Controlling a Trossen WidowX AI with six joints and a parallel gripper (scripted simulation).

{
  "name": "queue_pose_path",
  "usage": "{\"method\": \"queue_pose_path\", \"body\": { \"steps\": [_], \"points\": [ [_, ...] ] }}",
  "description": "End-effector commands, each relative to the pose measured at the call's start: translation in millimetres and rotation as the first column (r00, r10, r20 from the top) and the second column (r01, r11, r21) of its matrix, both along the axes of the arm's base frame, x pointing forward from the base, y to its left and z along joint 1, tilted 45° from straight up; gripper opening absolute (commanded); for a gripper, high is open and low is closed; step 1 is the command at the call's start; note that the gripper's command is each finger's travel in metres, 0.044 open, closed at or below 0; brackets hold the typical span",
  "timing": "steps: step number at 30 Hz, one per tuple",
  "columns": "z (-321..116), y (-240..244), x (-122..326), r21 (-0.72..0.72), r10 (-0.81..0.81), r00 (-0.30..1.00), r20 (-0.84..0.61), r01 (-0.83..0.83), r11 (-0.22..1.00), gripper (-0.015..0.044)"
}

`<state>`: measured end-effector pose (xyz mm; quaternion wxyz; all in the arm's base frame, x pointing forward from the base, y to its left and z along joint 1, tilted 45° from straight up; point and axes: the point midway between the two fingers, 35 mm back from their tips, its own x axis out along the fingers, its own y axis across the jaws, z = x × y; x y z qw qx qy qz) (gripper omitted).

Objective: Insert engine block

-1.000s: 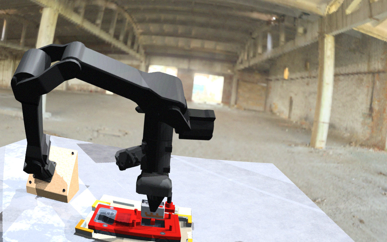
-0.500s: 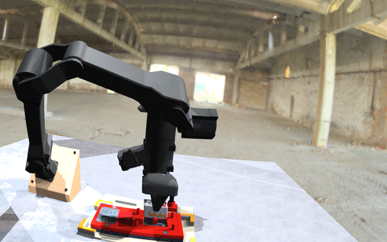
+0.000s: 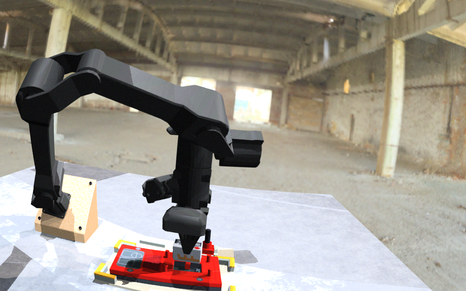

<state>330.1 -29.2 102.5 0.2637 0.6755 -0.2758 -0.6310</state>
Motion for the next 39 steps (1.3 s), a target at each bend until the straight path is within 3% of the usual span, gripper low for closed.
{"method": "queue_pose_path", "body": {
  "steps": [1,16,29,39],
  "points": [
    [1.1,-0.5,0.6,-0.003,-0.01,1.0,0.015,0.01,1.0,0.0159],
    [0.3,-1.2,0.6,-0.004,0.152,0.977,-0.15,-0.154,0.988,0.0159],
    [-1.6,-3.2,0.9,-0.005,0.003,1.0,0.002,-0.003,1.0,0.0159],
    [-3.1,-4.8,0.9,-0.007,0.09,0.992,-0.086,-0.091,0.996,0.0159]
  ]
}}
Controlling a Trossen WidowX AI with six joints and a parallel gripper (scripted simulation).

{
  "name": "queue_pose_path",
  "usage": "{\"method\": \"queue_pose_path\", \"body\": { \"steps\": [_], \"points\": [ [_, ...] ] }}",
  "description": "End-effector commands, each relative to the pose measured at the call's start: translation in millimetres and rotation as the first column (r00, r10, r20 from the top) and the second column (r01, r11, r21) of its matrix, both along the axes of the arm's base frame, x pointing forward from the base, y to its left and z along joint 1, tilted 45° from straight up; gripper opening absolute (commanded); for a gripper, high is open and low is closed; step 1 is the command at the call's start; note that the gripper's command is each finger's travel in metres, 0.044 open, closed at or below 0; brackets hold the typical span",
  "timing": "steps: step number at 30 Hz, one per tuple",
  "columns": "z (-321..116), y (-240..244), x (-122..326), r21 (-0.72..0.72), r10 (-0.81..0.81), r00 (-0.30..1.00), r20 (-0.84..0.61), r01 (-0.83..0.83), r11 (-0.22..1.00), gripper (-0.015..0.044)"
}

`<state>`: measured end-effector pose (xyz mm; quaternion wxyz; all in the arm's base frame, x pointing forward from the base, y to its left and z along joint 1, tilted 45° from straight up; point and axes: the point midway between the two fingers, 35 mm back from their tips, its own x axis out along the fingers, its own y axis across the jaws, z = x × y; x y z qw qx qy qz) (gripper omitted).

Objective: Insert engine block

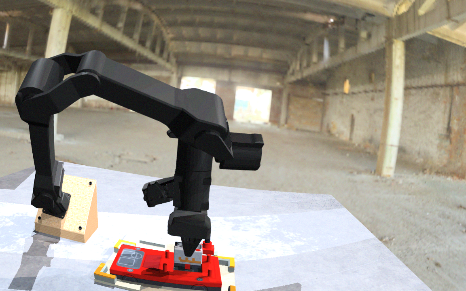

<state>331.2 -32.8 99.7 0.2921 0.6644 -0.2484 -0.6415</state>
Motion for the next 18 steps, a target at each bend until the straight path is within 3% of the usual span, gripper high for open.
{"method": "queue_pose_path", "body": {
  "steps": [1,18],
  "points": [
    [-0.5,-1.4,-0.1,-0.007,0.032,0.999,-0.03,-0.032,0.999,0.0159],
    [-3.4,-4.2,0.1,-0.005,-0.001,1.0,0.003,0.001,1.0,0.0159]
  ]
}}
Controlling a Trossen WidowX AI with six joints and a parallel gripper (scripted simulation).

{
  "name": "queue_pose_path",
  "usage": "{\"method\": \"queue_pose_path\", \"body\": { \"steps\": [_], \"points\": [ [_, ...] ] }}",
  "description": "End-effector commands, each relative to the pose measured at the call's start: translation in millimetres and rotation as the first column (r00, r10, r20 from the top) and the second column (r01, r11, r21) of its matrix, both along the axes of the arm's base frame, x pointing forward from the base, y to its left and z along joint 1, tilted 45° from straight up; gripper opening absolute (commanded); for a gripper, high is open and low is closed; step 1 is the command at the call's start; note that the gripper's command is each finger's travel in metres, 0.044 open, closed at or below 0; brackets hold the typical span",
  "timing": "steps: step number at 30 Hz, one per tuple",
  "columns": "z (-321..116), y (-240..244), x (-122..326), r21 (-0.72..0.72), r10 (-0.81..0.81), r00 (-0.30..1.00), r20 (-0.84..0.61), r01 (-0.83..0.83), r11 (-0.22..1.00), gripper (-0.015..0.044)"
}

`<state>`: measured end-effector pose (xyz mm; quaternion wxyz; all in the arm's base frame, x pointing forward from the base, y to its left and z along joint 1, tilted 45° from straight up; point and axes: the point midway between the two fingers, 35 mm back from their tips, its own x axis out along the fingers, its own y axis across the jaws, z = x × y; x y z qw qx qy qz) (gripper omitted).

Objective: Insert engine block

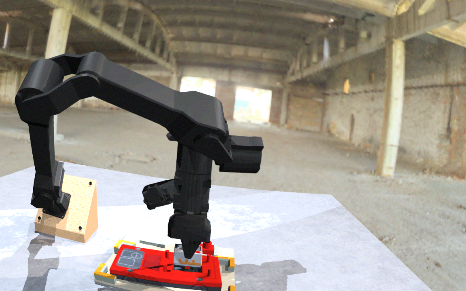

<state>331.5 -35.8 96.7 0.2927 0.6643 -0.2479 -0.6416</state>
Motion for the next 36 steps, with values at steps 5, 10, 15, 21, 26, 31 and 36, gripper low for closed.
{"method": "queue_pose_path", "body": {
  "steps": [5,10,15,21,26,31,36],
  "points": [
    [-1.2,-2.0,-0.1,-0.006,0.006,1.0,-0.004,-0.006,1.0,0.0159],
    [-2.0,-2.8,0.0,-0.006,0.011,1.0,-0.009,-0.011,1.0,0.0159],
    [-2.8,-3.6,0.0,-0.006,0.009,1.0,-0.008,-0.009,1.0,0.0159],
    [-3.8,-4.6,0.1,-0.006,0.007,1.0,-0.005,-0.007,1.0,0.0159],
    [-4.5,-5.3,0.2,-0.006,0.007,1.0,-0.006,-0.007,1.0,0.0159],
    [-5.3,-6.0,0.3,-0.006,0.008,1.0,-0.006,-0.008,1.0,0.0159],
    [-6.0,-6.7,0.3,-0.006,0.008,1.0,-0.006,-0.008,1.0,0.0159]
  ]
}}
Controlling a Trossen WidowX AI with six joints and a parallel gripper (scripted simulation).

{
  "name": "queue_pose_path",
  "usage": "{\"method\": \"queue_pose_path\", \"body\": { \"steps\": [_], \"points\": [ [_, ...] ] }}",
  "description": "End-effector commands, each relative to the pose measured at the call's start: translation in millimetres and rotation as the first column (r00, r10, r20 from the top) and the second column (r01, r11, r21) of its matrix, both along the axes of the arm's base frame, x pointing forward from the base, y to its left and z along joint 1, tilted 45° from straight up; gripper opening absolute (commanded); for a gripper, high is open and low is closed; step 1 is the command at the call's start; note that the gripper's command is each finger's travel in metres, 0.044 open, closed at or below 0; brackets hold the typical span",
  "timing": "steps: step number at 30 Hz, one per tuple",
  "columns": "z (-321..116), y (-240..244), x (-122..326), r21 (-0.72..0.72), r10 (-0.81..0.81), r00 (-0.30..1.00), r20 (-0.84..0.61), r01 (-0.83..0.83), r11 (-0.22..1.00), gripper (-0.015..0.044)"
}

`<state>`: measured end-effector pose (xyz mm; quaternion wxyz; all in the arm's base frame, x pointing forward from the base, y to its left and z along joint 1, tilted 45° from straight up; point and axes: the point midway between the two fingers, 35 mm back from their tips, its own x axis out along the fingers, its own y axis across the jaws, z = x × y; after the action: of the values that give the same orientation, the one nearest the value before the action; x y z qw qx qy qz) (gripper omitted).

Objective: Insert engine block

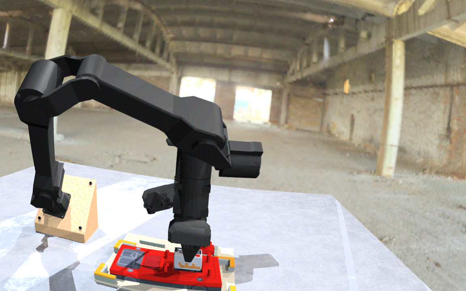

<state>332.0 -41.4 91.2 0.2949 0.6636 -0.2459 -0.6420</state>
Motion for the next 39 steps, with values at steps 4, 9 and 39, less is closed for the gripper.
{"method": "queue_pose_path", "body": {
  "steps": [4,9,39],
  "points": [
    [-1.1,-1.7,-0.1,-0.006,0.003,1.0,-0.003,-0.003,1.0,0.0159],
    [-1.8,-2.3,0.0,-0.006,0.003,1.0,-0.003,-0.003,1.0,0.0159],
    [-4.9,-4.8,0.4,0.0,0.0,1.0,0.0,0.0,1.0,0.0212]
  ]
}}
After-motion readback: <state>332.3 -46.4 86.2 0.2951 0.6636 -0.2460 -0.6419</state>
